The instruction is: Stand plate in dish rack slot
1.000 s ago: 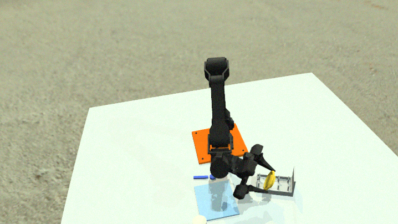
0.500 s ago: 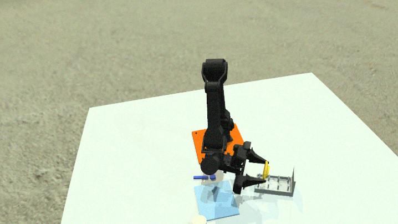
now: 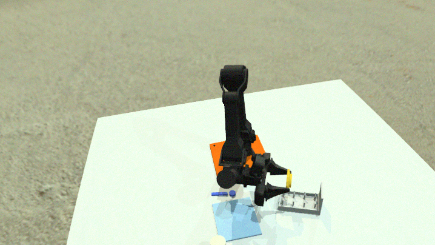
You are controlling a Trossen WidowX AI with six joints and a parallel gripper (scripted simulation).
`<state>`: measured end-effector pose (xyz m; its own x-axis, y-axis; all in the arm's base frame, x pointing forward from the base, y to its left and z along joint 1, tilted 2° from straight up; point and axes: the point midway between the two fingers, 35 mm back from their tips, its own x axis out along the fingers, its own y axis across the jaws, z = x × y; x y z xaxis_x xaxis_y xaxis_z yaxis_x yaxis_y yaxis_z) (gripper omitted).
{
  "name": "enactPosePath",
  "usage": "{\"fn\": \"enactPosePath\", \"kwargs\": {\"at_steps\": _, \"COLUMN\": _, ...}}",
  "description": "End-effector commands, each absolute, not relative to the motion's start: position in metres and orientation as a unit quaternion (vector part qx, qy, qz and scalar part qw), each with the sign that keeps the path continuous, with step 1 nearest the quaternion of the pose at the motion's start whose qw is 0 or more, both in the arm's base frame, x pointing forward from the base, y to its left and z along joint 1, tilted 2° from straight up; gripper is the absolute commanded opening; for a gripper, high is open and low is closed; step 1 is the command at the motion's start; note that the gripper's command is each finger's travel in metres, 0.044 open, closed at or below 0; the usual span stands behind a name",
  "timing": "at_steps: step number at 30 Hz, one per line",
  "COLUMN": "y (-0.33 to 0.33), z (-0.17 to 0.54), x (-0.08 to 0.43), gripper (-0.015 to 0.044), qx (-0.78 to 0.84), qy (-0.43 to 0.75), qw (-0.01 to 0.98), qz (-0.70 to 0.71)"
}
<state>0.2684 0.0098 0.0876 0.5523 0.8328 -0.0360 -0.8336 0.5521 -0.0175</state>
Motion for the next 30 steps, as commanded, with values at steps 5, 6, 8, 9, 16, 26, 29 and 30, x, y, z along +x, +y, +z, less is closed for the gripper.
{"fn": "enactPosePath", "kwargs": {"at_steps": 5, "y": 0.010, "z": 0.082, "x": 0.270, "gripper": 0.0000, "qx": -0.017, "qy": 0.009, "qw": 0.880, "qz": 0.475}}
{"fn": "enactPosePath", "kwargs": {"at_steps": 6, "y": 0.010, "z": 0.080, "x": 0.271, "gripper": 0.0000, "qx": -0.017, "qy": 0.009, "qw": 0.880, "qz": 0.475}}
{"fn": "enactPosePath", "kwargs": {"at_steps": 8, "y": 0.010, "z": 0.077, "x": 0.272, "gripper": 0.0000, "qx": -0.017, "qy": 0.010, "qw": 0.880, "qz": 0.475}}
{"fn": "enactPosePath", "kwargs": {"at_steps": 9, "y": 0.010, "z": 0.076, "x": 0.272, "gripper": 0.0000, "qx": -0.017, "qy": 0.010, "qw": 0.880, "qz": 0.475}}
{"fn": "enactPosePath", "kwargs": {"at_steps": 16, "y": 0.011, "z": 0.067, "x": 0.275, "gripper": 0.0000, "qx": -0.019, "qy": 0.009, "qw": 0.880, "qz": 0.475}}
{"fn": "enactPosePath", "kwargs": {"at_steps": 26, "y": 0.013, "z": 0.058, "x": 0.276, "gripper": 0.0000, "qx": -0.022, "qy": 0.006, "qw": 0.879, "qz": 0.476}}
{"fn": "enactPosePath", "kwargs": {"at_steps": 29, "y": 0.013, "z": 0.054, "x": 0.277, "gripper": 0.0000, "qx": -0.022, "qy": 0.006, "qw": 0.879, "qz": 0.476}}
{"fn": "enactPosePath", "kwargs": {"at_steps": 30, "y": 0.013, "z": 0.048, "x": 0.277, "gripper": 0.0000, "qx": -0.023, "qy": 0.005, "qw": 0.879, "qz": 0.476}}
